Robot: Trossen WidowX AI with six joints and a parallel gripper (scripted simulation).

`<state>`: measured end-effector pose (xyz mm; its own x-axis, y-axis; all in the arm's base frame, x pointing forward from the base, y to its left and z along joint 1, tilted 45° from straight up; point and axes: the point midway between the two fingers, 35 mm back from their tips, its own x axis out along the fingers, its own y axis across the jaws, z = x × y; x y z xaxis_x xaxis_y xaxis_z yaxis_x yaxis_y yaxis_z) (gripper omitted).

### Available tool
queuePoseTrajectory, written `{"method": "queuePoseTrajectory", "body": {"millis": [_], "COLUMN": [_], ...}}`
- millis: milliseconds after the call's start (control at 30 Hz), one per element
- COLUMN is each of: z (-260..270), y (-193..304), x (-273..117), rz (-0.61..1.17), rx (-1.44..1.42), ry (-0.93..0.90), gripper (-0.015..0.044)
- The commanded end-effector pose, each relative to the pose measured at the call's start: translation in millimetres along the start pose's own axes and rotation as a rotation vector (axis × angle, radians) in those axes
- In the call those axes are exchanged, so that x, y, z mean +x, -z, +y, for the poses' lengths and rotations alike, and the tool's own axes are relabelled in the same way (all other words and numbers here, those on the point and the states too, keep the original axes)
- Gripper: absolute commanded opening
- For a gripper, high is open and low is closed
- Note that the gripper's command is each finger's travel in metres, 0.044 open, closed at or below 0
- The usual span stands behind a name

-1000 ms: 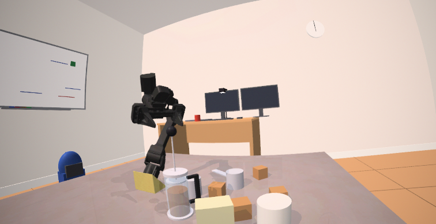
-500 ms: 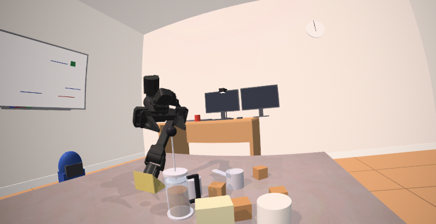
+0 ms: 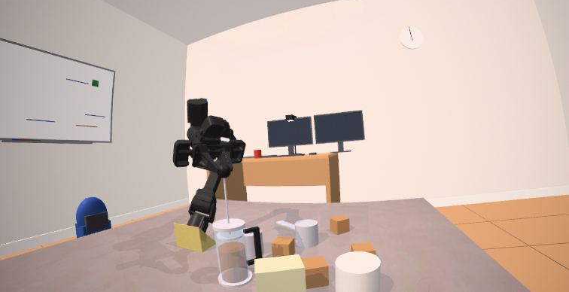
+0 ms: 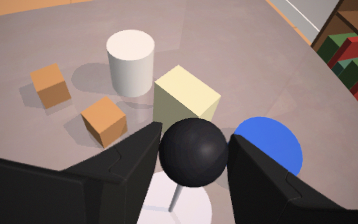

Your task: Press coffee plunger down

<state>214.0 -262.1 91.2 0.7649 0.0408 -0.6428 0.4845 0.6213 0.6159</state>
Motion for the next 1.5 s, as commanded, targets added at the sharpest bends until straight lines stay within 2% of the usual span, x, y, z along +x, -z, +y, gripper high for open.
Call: {"method": "queuePoseTrajectory", "body": {"millis": [0, 1467], "z": [-0.2, -2.7], "y": [0.5, 52.2], "x": [0.4, 38.9], "rz": [0.001, 0.002], "rx": [0.004, 0.004], "ry": [0.0, 0.001], "gripper": [0.0125, 0.0125]}}
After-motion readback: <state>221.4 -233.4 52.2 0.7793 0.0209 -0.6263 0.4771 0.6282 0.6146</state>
